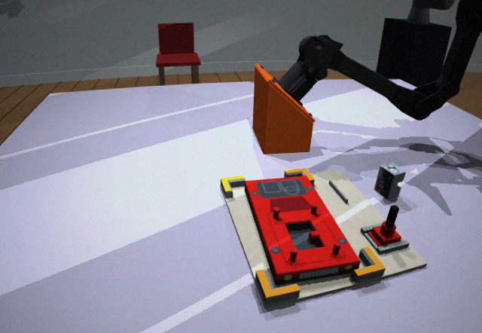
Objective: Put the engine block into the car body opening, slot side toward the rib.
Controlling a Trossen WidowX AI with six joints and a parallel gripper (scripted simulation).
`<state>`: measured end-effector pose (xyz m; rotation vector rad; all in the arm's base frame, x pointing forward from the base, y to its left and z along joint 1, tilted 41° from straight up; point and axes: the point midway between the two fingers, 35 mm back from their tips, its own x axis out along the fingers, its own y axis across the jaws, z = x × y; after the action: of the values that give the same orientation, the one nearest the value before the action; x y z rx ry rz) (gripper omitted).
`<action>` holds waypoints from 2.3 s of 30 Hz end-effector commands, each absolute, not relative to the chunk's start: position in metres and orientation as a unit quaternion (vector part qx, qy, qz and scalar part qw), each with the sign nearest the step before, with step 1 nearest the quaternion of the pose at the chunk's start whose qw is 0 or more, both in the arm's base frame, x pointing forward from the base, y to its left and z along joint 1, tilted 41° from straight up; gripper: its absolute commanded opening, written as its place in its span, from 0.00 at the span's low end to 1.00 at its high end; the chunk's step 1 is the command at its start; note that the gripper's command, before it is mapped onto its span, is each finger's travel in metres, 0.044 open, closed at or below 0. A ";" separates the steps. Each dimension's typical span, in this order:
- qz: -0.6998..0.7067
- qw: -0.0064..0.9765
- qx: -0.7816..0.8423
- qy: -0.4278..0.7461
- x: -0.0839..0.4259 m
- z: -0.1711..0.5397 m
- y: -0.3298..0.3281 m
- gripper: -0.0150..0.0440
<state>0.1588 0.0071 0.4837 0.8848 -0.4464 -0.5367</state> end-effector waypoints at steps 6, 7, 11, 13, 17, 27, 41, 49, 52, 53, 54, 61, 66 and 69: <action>-0.239 0.834 0.452 -0.209 0.147 0.484 -0.010 1.00; -0.235 0.830 0.461 -0.207 0.144 0.484 -0.015 1.00; -0.221 0.815 0.498 -0.198 0.136 0.481 -0.036 1.00; -0.211 0.805 0.520 -0.191 0.133 0.478 -0.046 1.00; -0.195 0.784 0.563 -0.172 0.131 0.470 -0.065 1.00; -0.167 0.747 0.632 -0.122 0.141 0.447 -0.100 1.00; -0.147 0.660 0.737 0.008 0.183 0.384 -0.133 1.00; -0.153 0.644 0.745 0.084 0.208 0.350 -0.136 1.00; -0.153 0.624 0.757 0.122 0.219 0.332 -0.133 1.00; -0.153 0.618 0.759 0.134 0.223 0.326 -0.131 1.00; -0.153 0.612 0.762 0.146 0.226 0.320 -0.129 1.00; -0.157 0.573 0.769 0.236 0.248 0.279 -0.112 1.00; -0.161 0.538 0.771 0.300 0.260 0.252 -0.093 1.00; -0.166 0.517 0.768 0.338 0.266 0.236 -0.080 1.00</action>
<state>0.2616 -0.0926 0.2552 1.8344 0.7108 -0.3780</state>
